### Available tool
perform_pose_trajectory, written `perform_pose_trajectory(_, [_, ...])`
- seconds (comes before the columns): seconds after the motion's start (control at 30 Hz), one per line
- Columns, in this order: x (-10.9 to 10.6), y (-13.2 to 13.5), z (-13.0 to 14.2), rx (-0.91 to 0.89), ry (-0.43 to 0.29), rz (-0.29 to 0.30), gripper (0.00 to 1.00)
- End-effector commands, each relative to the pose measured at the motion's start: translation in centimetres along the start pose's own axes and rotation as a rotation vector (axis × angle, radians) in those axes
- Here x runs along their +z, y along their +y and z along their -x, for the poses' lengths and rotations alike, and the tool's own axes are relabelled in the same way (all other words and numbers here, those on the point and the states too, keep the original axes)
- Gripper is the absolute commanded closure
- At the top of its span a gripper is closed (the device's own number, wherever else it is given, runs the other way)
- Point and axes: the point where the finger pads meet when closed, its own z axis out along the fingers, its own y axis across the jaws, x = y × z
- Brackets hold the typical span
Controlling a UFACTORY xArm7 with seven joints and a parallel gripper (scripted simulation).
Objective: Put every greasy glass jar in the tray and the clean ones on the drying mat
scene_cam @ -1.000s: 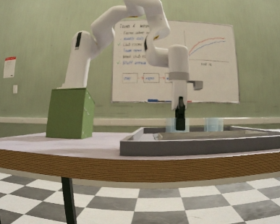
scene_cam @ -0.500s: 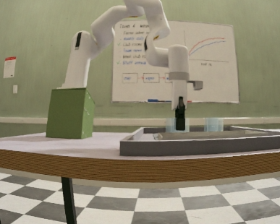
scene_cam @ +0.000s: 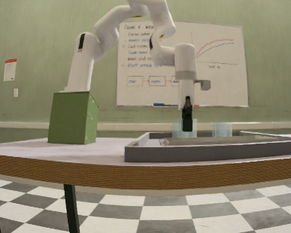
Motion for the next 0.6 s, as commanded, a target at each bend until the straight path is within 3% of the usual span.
perform_pose_trajectory(0.0, [-1.8, 0.1, -0.2, 0.001, 0.004, 0.003, 1.0])
perform_pose_trajectory(0.57, [-5.8, 0.1, -0.2, 0.001, 0.004, 0.003, 1.0])
